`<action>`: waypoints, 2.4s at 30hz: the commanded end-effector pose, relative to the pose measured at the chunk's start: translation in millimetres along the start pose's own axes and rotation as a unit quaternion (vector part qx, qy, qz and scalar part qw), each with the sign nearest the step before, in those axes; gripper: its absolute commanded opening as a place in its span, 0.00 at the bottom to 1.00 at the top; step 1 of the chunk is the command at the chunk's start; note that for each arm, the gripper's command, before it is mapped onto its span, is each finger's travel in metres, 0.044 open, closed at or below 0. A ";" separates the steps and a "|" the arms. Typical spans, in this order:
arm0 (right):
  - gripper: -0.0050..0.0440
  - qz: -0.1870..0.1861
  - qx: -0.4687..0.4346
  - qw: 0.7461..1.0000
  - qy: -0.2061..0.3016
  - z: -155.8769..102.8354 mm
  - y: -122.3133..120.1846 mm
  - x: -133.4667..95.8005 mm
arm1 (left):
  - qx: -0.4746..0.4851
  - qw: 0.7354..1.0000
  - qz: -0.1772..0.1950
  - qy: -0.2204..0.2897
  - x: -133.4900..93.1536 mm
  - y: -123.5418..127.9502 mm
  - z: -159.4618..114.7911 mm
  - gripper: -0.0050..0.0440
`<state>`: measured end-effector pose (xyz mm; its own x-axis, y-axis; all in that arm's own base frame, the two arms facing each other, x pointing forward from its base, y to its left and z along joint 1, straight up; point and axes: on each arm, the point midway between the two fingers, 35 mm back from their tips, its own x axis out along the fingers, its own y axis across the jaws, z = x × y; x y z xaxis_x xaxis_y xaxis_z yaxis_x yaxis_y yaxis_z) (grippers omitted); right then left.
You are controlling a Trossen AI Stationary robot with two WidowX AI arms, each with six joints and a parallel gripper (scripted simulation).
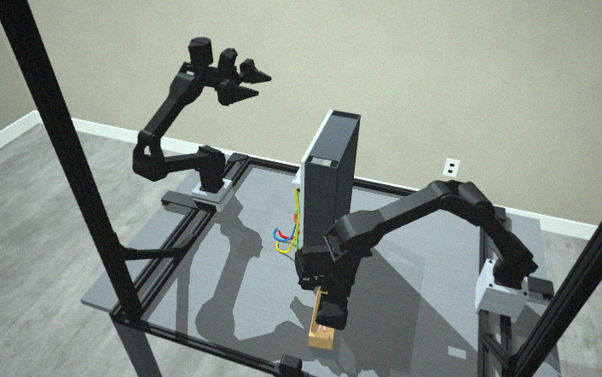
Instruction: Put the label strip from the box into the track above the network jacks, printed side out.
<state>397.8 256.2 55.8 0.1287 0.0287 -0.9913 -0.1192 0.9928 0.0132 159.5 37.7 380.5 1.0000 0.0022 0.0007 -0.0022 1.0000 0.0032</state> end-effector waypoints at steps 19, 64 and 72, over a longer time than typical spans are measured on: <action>0.00 0.051 0.038 0.998 -0.031 15.5 7.4 -8.1 | 0.000 1.000 -0.001 -0.001 -0.2 -0.5 1.7 1.00; 0.00 0.139 0.104 0.983 -0.055 35.4 18.4 3.9 | 0.000 1.000 -0.001 -0.001 -0.2 -0.5 1.7 1.00; 0.00 0.160 0.118 0.978 -0.060 39.9 20.5 5.8 | 0.000 1.000 -0.001 -0.001 -0.2 -0.5 1.7 1.00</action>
<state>429.6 278.7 36.3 0.1995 0.2991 -0.9331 0.0546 0.9474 0.3153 159.5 37.7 380.5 1.0000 0.0022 0.0008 -0.0022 1.0000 0.0031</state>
